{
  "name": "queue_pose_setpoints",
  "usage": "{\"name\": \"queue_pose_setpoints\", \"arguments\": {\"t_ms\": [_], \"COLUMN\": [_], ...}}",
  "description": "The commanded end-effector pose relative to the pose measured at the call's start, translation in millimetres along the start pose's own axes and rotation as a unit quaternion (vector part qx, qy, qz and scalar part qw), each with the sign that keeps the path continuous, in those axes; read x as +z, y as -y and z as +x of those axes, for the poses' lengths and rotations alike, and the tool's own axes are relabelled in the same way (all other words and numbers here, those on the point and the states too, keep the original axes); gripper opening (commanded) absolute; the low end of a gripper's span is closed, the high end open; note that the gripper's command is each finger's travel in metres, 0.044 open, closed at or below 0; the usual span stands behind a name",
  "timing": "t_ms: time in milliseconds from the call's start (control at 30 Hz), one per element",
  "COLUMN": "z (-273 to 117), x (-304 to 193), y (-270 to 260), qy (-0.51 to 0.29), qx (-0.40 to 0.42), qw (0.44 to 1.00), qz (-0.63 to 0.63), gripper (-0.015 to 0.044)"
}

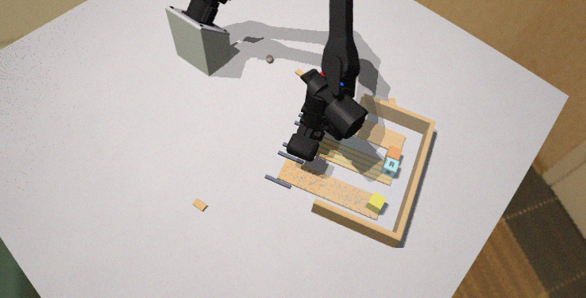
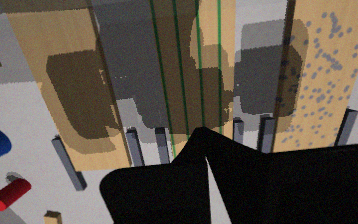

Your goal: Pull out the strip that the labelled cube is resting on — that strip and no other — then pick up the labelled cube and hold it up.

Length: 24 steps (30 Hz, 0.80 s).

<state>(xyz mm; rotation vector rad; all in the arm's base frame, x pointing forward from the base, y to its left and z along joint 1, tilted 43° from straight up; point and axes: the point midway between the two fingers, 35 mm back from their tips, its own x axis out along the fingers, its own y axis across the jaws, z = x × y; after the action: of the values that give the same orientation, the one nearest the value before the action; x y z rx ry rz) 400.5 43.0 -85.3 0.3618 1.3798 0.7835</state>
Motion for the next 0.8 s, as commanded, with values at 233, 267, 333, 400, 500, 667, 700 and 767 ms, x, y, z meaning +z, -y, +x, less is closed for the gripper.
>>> {"name": "queue_pose_setpoints", "arguments": {"t_ms": [233, 267, 333, 400, 500, 667, 700, 767], "z": [3.2, 3.2, 3.2, 3.3, 3.5, 4.0, 4.1, 4.3], "x": [-2.0, -2.0, -2.0, -2.1, -2.1, -2.1, -2.1, -2.1], "y": [0.8, 0.8, 0.8, 0.8, 0.9, 0.9, 0.9, 0.9], "qy": [0.000, 0.000, 0.000, 0.000, 0.000, 0.000, 0.000, 0.000], "qx": [0.002, 0.002, 0.002, 0.002, 0.002, 0.002, 0.002, 0.002], "qw": [1.000, 1.000, 1.000, 1.000, 1.000, 1.000, 1.000, 1.000], "qz": [0.005, 0.005, 0.005, 0.005, 0.005, 0.005, 0.005, 0.005], "gripper": [0.0000, 0.0000, 0.0000, 0.0000, 0.0000, 0.0000, 0.0000, 0.0000]}}
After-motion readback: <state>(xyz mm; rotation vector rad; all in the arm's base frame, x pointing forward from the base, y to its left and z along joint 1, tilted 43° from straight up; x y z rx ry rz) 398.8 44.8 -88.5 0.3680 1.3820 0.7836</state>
